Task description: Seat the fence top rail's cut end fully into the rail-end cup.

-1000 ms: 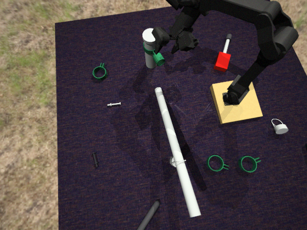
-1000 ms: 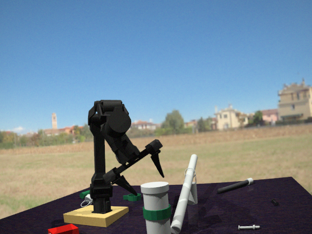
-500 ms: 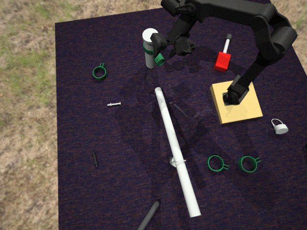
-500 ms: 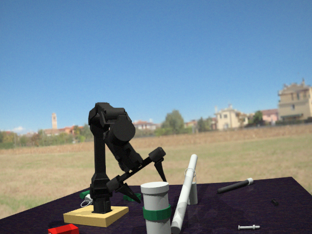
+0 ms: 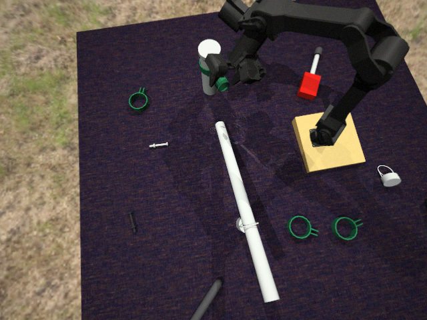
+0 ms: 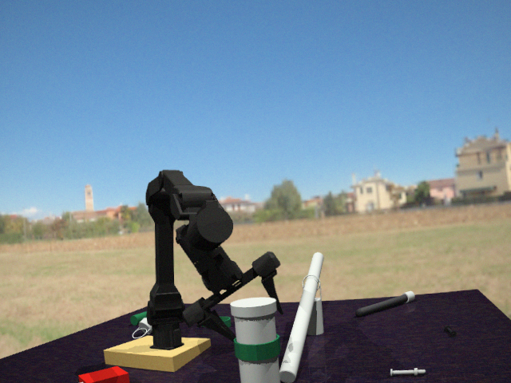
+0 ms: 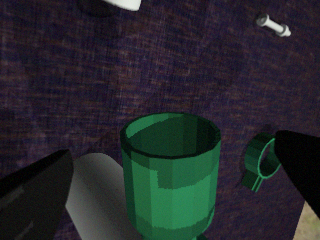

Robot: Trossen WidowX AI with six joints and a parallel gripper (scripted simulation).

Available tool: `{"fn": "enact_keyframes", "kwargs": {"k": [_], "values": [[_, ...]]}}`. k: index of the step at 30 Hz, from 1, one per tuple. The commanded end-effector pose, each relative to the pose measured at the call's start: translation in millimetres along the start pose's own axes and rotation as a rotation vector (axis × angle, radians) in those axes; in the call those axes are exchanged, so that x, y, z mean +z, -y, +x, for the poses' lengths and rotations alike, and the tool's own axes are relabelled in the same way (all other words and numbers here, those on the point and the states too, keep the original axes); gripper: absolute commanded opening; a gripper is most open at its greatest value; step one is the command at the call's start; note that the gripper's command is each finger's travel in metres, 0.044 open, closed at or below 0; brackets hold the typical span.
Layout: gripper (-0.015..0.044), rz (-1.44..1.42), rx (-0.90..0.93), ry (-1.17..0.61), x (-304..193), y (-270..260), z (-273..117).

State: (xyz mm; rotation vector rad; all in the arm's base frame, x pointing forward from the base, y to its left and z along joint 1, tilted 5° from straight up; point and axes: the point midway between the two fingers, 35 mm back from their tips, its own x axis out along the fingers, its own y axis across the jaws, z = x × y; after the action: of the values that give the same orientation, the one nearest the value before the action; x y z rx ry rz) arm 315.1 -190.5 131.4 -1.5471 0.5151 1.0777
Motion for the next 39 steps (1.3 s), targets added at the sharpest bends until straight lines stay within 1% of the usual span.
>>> {"fn": "enact_keyframes", "kwargs": {"k": [1, 18, 30, 33, 37, 39], "values": [[0.044, 0.007, 0.006, 0.003, 1, -2, 8], [0.044, 0.007, 0.004, 0.004, 3, -2, 33], [0.0125, 0.007, 0.004, 0.004, 3, -2, 33], [0.0105, 0.007, 0.004, 0.004, 3, -2, 33], [0.0, 0.029, 0.004, -0.009, 3, 0, 34], [0.0, 0.036, 0.004, -0.013, 3, 1, 34]]}}
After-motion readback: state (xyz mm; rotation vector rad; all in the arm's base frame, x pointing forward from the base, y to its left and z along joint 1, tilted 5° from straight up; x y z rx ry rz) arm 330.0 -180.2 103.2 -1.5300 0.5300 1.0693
